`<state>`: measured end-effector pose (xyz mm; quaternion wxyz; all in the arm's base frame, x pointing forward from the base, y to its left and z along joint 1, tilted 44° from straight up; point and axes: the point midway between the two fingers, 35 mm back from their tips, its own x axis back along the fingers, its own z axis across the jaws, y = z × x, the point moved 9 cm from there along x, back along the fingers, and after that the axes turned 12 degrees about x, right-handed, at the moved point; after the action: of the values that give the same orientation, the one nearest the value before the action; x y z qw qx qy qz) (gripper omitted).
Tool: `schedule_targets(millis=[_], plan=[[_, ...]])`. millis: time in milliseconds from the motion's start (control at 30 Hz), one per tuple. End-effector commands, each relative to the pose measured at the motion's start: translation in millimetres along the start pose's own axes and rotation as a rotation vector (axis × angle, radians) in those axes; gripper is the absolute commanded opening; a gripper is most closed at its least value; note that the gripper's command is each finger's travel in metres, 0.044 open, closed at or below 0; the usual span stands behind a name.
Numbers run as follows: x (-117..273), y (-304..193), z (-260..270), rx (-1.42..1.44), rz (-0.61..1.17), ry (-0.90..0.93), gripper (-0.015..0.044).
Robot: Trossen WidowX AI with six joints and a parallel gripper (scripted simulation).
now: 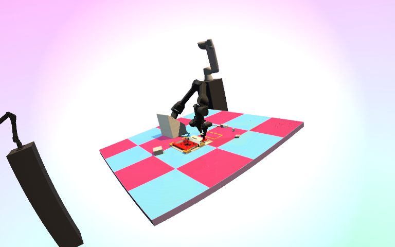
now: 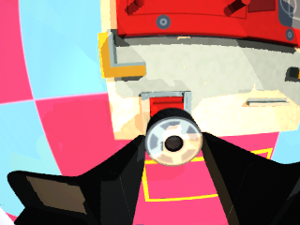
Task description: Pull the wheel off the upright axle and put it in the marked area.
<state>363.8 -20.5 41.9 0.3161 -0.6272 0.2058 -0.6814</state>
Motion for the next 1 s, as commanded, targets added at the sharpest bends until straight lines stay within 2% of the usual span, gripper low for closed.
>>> schedule_targets(millis=[0, 967], plan=[[5.7, -0.9, 1.8, 0.007, -0.007, 0.010, 0.0000], [15.3, -0.8, 1.4, 0.004, -0.006, 0.010, 0.0000]])
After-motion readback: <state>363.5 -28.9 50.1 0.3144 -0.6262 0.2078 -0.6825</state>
